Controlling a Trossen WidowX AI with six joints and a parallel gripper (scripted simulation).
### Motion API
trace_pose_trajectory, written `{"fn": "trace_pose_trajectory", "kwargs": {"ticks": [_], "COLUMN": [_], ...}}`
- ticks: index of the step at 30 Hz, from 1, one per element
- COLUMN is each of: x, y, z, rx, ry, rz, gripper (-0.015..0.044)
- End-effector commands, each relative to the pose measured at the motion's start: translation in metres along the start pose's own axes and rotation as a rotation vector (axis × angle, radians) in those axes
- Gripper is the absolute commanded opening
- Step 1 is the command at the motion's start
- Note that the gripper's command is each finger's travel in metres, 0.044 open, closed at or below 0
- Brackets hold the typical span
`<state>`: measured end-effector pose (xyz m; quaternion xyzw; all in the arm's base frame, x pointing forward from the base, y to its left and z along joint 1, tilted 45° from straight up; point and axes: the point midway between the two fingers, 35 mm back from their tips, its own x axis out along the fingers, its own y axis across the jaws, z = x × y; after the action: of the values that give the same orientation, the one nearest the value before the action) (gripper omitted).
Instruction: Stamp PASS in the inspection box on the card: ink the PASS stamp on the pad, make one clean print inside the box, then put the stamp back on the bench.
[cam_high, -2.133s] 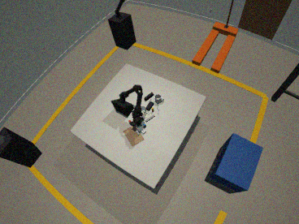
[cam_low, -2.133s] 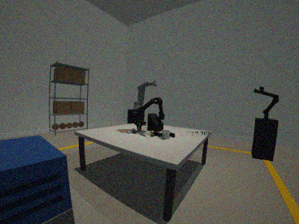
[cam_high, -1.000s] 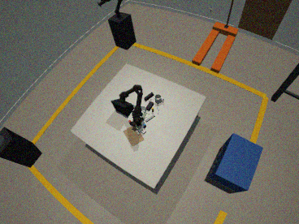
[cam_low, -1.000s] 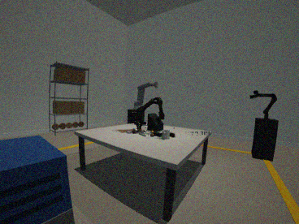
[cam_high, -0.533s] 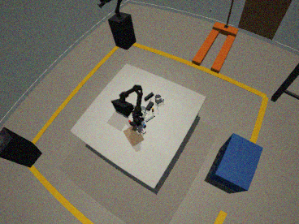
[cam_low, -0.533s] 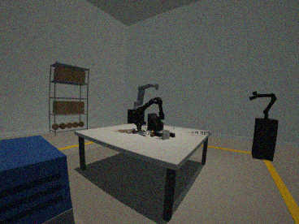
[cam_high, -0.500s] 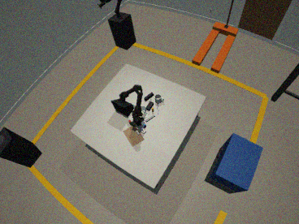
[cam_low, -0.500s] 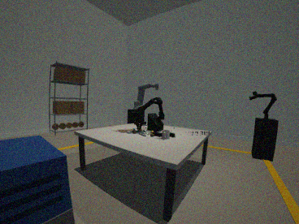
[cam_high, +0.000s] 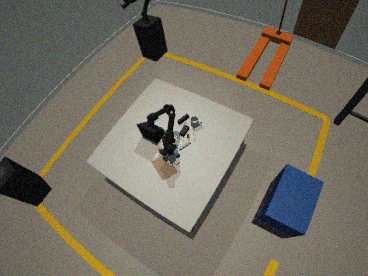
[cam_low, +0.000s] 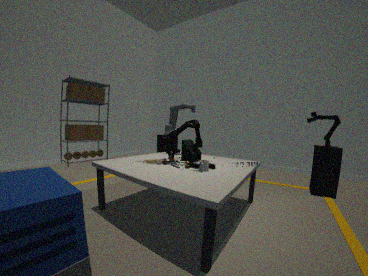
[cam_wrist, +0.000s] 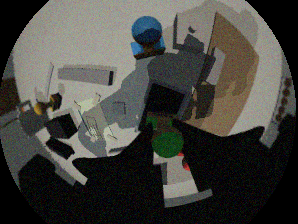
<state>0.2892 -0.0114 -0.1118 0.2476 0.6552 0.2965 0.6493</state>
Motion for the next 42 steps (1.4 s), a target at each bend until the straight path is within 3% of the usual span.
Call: {"fn": "trace_pose_trajectory", "kwargs": {"ticks": [1, 35, 42], "x": [-0.003, -0.051, -0.052], "y": [0.000, 0.001, 0.016], "z": [0.001, 0.001, 0.003], "rx": [-0.006, -0.006, 0.144], "ry": [-0.004, -0.004, -0.006], "rz": [-0.002, -0.004, -0.010], "gripper": [0.0000, 0.0000, 0.0000]}}
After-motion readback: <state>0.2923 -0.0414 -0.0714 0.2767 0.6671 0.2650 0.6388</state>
